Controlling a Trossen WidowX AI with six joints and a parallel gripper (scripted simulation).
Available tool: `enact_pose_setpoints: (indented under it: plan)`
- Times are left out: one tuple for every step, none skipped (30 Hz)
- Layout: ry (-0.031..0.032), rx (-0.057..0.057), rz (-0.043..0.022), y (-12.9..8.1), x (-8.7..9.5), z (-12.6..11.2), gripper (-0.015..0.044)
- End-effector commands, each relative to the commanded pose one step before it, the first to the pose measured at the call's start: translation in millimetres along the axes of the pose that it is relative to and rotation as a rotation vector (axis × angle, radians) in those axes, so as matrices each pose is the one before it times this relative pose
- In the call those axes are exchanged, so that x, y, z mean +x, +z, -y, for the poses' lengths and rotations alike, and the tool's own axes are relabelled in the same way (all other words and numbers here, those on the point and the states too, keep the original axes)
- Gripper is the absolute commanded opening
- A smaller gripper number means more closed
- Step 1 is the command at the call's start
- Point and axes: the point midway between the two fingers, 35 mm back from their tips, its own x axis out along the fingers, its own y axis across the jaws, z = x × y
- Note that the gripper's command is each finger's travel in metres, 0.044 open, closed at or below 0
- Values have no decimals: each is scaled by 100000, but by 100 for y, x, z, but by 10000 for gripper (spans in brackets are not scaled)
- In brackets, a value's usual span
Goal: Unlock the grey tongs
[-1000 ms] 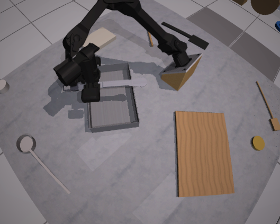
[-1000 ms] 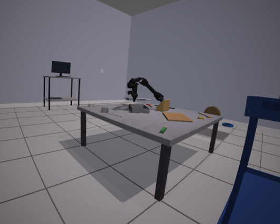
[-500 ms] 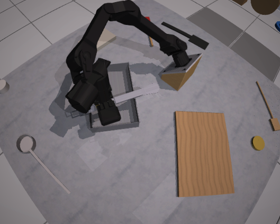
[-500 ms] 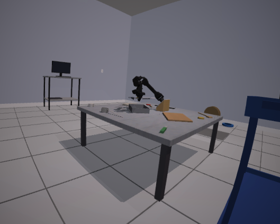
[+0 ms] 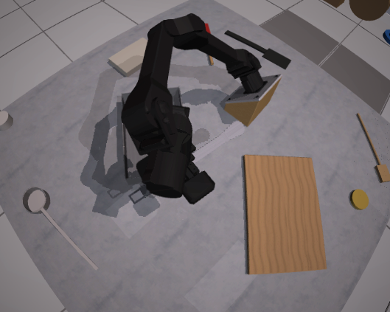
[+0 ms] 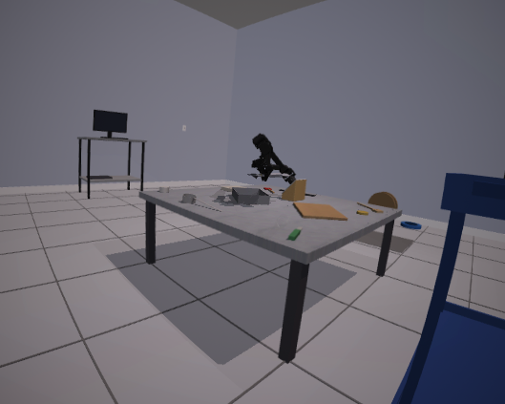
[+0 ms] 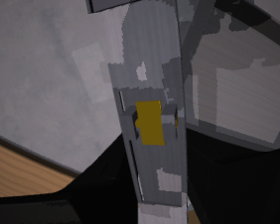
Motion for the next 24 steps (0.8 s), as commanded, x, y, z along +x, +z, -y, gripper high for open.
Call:
enact_pose_setpoints:
  plan:
    - [-650,-7520,106,-1148,-650,-2888,-150]
    - [-353,-1741,31,-246,-99,-659,-150]
    - [-370,-1735,35,-247,-98,-658,-150]
    - [-317,-1419,32,-202,-79,-540,-150]
    - [-197,-856,21,-122,-48,-327,-150]
    - [-67,-285,7,-40,-16,-109,-150]
    - [0,0,0,0,0,0,-150]
    - [0,0,0,0,0,0,-150]
    - [67,-440,10,-56,-25,-151,-150]
    - [132,-884,19,-114,-50,-303,-150]
    - [195,-1338,29,-173,-74,-460,-150]
    - [243,-1731,36,-223,-92,-595,-150]
    - [285,-2124,43,-274,-108,-731,-150]
    - [315,-2480,48,-319,-119,-856,-150]
    - [316,-2664,49,-340,-118,-921,-150]
    - [298,-2702,46,-341,-110,-937,-150]
    - [275,-2703,42,-337,-100,-940,-150]
    - [251,-2699,37,-333,-89,-941,-150]
    - [228,-2695,31,-329,-78,-942,-150]
    - [205,-2690,25,-324,-67,-943,-150]
    - [261,-2586,-119,-374,-14,-984,-150]
    - [152,-2672,18,-311,-46,-936,-150]
    - [131,-2680,11,-308,-35,-941,-150]
    - [109,-2675,3,-303,-24,-942,-150]
